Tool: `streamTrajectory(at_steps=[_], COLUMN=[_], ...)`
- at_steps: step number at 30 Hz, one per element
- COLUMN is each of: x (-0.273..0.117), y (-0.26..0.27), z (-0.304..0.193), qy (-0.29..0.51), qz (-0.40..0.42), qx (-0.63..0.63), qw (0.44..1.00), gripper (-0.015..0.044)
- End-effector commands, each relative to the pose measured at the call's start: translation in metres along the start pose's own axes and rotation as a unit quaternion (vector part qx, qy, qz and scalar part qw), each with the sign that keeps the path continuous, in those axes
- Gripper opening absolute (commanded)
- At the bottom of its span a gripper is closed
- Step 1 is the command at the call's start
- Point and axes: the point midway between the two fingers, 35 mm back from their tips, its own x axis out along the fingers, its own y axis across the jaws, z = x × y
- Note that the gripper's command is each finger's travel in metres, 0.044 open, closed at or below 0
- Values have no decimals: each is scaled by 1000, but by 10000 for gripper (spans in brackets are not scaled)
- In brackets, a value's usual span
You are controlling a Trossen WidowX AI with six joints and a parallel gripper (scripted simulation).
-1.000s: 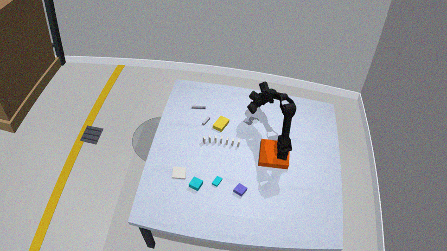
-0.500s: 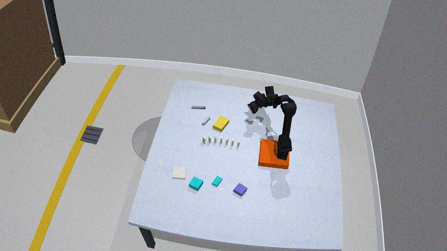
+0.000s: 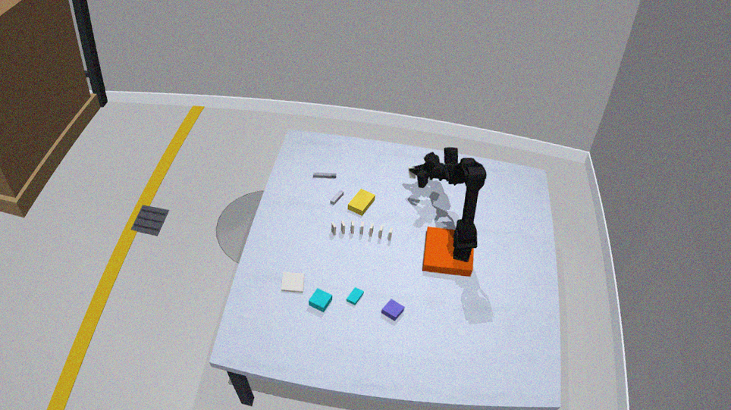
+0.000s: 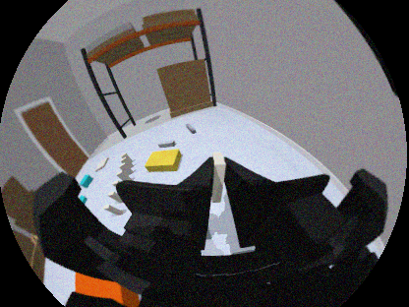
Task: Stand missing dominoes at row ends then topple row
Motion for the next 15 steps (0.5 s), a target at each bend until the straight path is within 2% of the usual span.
streamTrajectory(at_steps=[1, 15], x=[-7, -41], y=[4, 27], z=[-3, -8], qy=[-25, -99], qz=[15, 61], qx=[1, -23], qw=[1000, 993], gripper=[29, 29])
